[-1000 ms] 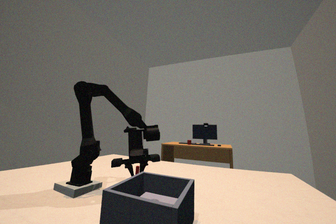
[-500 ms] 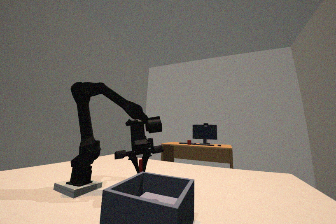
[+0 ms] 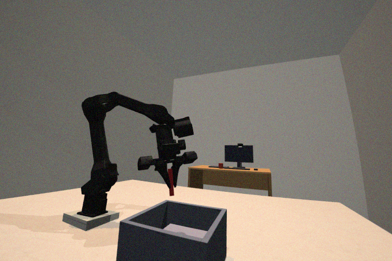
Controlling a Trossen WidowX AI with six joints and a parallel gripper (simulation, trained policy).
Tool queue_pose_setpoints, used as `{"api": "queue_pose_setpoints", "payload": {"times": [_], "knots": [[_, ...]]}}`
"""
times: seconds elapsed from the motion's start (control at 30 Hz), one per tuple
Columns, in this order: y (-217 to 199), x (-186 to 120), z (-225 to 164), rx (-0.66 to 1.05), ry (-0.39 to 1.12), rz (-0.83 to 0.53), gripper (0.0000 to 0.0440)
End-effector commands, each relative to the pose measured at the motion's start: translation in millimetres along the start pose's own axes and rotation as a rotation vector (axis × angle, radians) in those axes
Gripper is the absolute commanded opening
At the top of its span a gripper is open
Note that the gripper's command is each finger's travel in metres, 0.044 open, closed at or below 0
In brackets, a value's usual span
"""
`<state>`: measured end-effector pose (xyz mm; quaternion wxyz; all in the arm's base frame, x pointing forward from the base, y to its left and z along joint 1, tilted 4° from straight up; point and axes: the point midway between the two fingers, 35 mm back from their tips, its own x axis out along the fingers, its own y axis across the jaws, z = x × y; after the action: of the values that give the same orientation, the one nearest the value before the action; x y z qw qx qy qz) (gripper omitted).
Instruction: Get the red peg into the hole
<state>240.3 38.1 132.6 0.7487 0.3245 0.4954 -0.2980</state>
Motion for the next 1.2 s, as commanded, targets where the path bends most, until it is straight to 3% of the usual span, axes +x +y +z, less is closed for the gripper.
{"api": "queue_pose_setpoints", "payload": {"times": [0.0, 0.53, 1.17], "knots": [[-2, -2, 18, 0.001, -0.026, -0.017, 0.0000], [-14, 9, 82, 0.072, -0.095, -0.062, 0.0000], [-29, 44, 139, 0.161, -0.115, -0.094, 0.0004]]}}
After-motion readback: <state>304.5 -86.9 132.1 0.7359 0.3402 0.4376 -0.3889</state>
